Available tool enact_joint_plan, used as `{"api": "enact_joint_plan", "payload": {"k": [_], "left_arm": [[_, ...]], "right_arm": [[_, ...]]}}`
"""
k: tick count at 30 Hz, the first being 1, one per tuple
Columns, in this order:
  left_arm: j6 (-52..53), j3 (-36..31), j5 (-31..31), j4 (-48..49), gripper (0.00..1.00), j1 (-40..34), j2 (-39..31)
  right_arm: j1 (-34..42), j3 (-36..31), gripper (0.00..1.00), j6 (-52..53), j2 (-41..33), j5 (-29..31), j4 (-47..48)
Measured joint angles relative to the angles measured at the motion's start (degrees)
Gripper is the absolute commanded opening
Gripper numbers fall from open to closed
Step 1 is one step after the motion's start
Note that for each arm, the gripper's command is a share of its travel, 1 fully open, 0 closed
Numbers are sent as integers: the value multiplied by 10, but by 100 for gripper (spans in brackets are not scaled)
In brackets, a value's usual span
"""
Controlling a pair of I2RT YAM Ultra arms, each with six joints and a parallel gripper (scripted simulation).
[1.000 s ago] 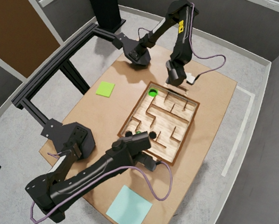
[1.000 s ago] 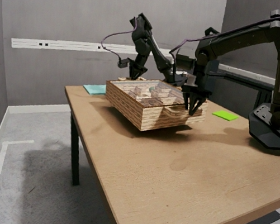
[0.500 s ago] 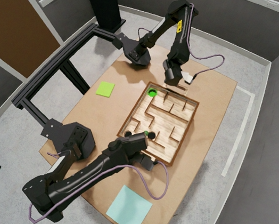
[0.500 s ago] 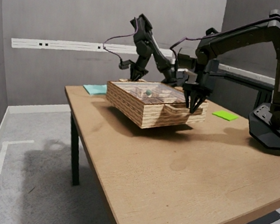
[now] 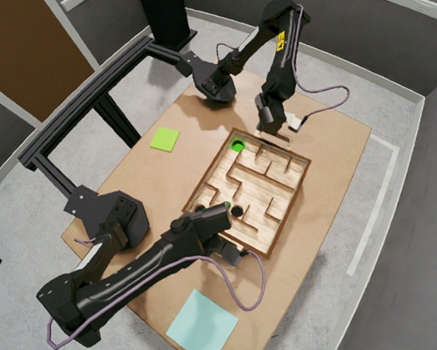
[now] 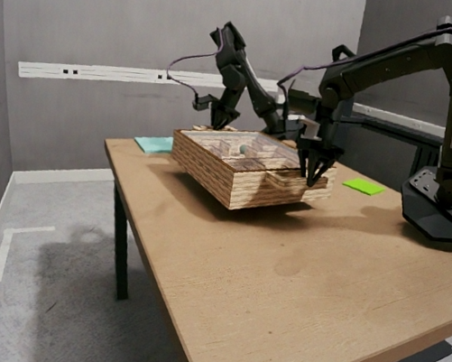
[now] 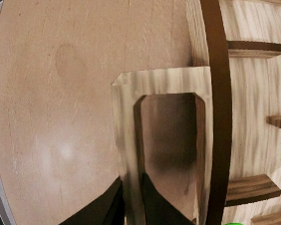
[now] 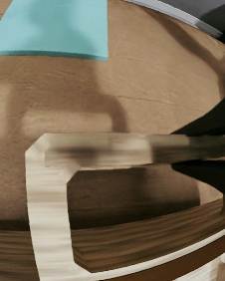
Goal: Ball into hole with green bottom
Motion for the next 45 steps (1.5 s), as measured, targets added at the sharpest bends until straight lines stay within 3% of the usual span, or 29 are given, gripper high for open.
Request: {"api": "enact_joint_plan", "payload": {"k": [10,18,27,36,45], "left_arm": [[-4,36,18,-36,0,13,9],[-44,68,-2,-89,0,-7,34],[-35,32,-9,-53,0,-11,22],[10,16,18,-5,0,15,0],[3,-4,-4,4,0,4,-2]], "right_arm": [[-7,34,0,-3,12,-16,-25],[-28,0,0,-33,-2,-29,26],[-19,-21,0,-29,-9,-16,41],[-3,35,0,8,16,-7,-31],[2,-2,0,0,5,2,8]]}}
